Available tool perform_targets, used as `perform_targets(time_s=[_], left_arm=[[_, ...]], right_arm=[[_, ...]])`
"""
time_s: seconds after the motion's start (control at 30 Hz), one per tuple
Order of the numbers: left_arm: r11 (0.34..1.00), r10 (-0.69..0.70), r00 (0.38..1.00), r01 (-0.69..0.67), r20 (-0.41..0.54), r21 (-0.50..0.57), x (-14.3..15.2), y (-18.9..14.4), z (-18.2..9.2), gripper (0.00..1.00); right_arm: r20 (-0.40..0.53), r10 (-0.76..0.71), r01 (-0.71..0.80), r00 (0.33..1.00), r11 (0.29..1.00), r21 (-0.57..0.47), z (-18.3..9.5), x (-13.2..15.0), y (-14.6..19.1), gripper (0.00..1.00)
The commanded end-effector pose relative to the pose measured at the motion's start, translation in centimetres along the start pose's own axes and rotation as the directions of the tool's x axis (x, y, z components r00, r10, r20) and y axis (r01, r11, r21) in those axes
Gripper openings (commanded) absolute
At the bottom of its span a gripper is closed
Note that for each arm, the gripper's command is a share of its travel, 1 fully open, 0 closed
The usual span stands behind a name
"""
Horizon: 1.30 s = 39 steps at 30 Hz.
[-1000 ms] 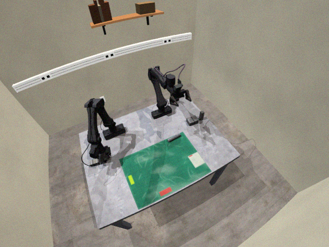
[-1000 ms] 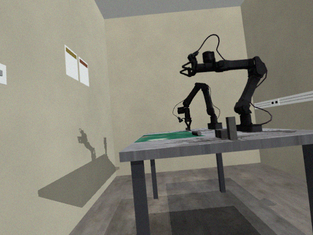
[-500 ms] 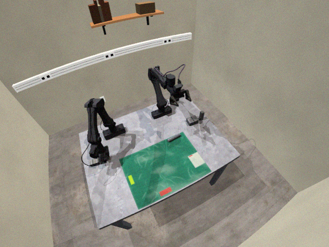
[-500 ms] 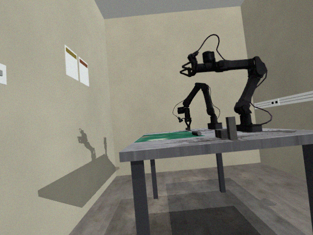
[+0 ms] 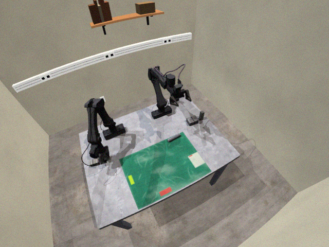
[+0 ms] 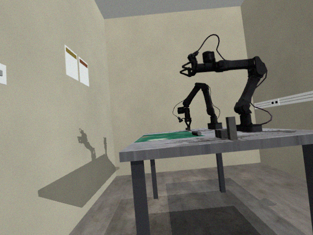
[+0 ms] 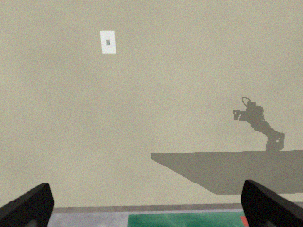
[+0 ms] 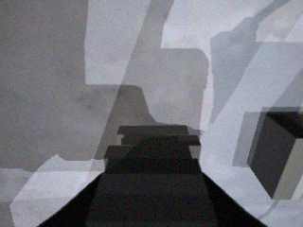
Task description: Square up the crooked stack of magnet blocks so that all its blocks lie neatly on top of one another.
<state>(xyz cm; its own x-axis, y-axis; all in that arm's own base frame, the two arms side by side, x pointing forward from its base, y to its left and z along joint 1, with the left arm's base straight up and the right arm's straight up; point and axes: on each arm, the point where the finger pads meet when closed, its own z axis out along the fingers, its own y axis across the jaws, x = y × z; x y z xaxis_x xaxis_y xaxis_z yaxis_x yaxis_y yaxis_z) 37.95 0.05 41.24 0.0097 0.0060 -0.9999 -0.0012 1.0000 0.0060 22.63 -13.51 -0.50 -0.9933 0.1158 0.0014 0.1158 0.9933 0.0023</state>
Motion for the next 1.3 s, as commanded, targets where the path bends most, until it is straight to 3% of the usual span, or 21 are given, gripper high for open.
perform_targets(time_s=[0.0,0.97,1.0,1.27], left_arm=[[1.0,0.001,0.996,-0.001,0.09,0.005,-3.66,-0.07,-0.79,1.0],[1.0,0.001,0.996,-0.001,0.09,0.005,-3.66,-0.07,-0.79,1.0],[1.0,0.001,0.996,-0.001,0.09,0.005,-3.66,-0.07,-0.79,1.0],[1.0,0.001,0.996,-0.001,0.09,0.005,-3.66,-0.07,-0.79,1.0]], right_arm=[[0.09,-0.01,0.005,0.996,0.999,0.051,-2.0,-2.36,-0.91,0.48],[0.09,-0.01,0.005,0.996,0.999,0.051,-2.0,-2.36,-0.91,0.47],[0.09,-0.01,0.005,0.996,0.999,0.051,-2.0,-2.36,-0.91,0.8],[0.09,-0.01,0.006,0.996,0.999,0.051,-2.0,-2.36,-0.91,0.8]])
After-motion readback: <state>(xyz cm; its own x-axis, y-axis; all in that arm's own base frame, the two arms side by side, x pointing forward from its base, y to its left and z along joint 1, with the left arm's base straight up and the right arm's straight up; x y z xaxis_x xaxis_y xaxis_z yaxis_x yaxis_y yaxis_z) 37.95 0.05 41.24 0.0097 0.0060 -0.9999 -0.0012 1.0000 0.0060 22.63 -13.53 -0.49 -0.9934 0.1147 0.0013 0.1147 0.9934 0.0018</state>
